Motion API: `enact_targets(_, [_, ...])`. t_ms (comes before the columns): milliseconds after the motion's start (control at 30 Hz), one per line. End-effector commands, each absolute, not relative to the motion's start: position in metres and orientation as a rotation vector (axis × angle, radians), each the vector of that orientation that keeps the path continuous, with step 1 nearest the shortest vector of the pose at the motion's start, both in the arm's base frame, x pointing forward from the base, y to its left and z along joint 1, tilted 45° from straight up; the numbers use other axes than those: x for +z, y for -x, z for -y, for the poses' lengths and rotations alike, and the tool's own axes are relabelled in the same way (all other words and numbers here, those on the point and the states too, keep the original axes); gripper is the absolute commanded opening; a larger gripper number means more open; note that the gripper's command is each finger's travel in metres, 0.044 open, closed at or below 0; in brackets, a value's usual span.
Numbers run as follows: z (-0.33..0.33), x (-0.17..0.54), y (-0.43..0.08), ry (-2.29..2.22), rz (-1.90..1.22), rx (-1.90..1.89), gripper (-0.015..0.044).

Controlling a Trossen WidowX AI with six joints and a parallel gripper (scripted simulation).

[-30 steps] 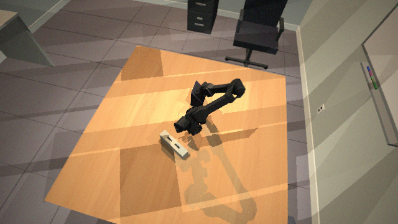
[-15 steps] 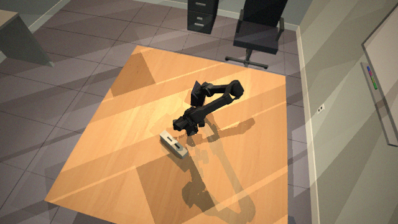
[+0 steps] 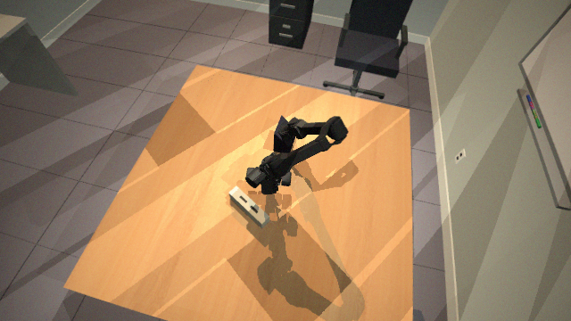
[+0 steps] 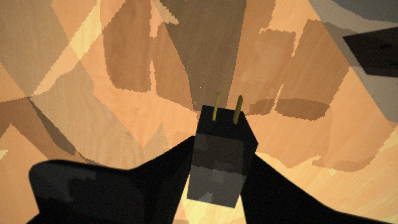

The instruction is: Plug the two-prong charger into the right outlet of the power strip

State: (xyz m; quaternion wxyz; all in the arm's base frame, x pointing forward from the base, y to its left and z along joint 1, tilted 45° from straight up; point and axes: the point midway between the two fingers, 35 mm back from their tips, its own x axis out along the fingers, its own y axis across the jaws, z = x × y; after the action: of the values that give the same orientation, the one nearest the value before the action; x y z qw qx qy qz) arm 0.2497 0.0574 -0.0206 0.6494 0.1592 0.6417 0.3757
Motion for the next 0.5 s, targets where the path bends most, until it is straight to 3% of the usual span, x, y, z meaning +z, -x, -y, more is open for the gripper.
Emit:
enact_targets(0, [-0.0572, -0.0230, -0.2503, -0.412, -1.484, 0.814, 0.0000])
enact_targets(467, [-0.0557, -0.0323, -0.2496, -0.591, -1.589, 0.656, 0.0000])
